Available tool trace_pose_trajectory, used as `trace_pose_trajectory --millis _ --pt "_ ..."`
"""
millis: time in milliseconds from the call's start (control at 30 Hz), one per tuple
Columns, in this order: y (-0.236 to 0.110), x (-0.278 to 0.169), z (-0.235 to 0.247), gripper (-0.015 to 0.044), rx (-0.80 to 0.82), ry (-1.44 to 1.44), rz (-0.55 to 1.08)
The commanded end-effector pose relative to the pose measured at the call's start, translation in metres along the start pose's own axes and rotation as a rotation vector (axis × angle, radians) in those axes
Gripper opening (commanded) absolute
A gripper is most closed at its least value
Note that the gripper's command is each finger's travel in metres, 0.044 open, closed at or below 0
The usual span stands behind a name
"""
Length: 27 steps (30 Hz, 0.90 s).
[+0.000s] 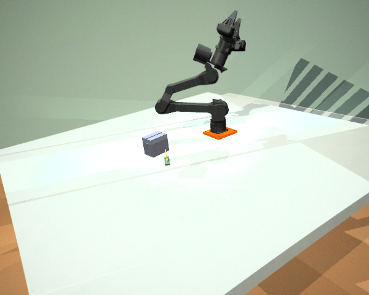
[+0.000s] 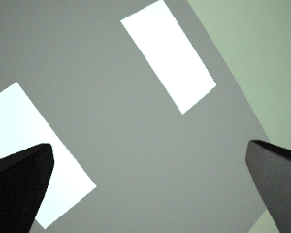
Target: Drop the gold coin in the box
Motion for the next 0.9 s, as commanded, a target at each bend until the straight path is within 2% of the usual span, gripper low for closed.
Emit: trace_pose_trajectory --millis 0,67,267,433,600,733,867 --pt "0.001 0.002 0.001 0.0374 0.003 -0.015 -0.010" --pt "0.008 0.015 0.006 0.0321 0.021 -0.134 -0.087" --pt "0.023 0.076 0.047 0.0164 0.061 -0.650 -0.464" --pt "0.015 0.118 0.097 0.0161 0.030 -1.024 -0.811" --pt "-0.011 0.143 0.152 0.0161 -0.079 -1.317 -1.177" --pt "-0.044 0.150 0.199 0.0161 -0.234 -1.486 -1.496" --pt "-0.087 0.145 0.242 0.0161 -0.456 -1.561 -1.817"
Point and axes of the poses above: the point midway between the two fingers, 35 mm back from their tips, its own y axis out along the fingers, its own z axis across the jaws, x = y × z, the point moved 3 cm from there along -y, back along the fingers, and after that the axes turned 13 degrees about y, right-handed, at the moved point
